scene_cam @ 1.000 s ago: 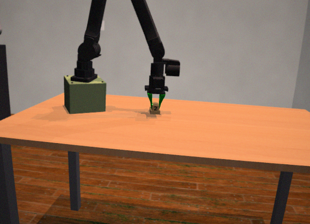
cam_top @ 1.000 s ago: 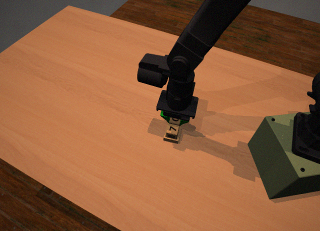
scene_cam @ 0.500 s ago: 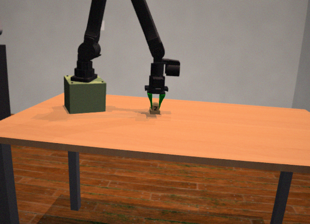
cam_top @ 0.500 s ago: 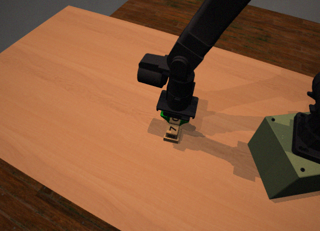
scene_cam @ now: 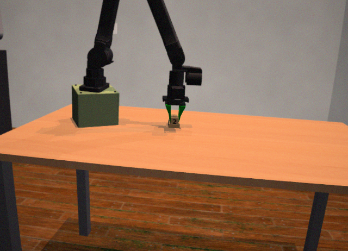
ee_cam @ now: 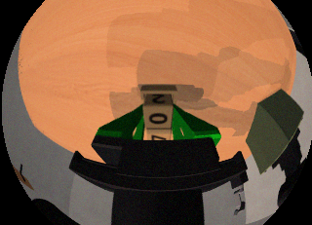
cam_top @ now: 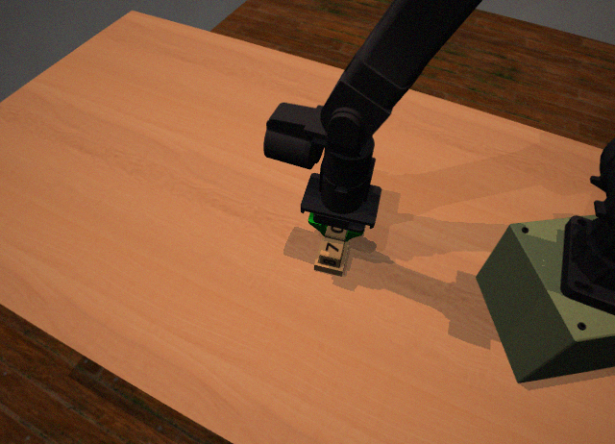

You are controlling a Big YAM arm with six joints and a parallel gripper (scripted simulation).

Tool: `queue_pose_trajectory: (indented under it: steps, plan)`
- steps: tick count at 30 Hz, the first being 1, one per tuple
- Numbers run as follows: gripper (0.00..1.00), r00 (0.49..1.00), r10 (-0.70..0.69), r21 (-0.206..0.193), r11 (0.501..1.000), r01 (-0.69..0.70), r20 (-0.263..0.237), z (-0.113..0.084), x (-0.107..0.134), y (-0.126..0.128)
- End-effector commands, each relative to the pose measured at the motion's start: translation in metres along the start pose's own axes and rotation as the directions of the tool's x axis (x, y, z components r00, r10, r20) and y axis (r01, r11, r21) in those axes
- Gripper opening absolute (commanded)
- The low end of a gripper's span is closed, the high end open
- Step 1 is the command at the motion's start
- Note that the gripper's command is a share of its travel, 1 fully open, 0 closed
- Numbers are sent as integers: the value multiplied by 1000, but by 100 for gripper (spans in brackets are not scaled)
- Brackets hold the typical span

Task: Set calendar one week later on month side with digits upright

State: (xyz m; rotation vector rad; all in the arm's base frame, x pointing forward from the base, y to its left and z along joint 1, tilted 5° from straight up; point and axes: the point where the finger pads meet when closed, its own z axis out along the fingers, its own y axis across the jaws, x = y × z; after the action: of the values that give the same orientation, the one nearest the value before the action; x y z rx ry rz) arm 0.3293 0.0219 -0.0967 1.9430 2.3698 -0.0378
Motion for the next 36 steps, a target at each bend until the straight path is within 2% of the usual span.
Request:
queue_pose_trajectory:
  steps: [1,9,36]
  plan:
    - [27,1000,-2,-17,1000,2,1,1,-3,6]
    - [27,1000,-2,-26,1000,2,2,-10,-3,8]
    - [27,1000,-2,-30,1000,2,2,-19,-2,11]
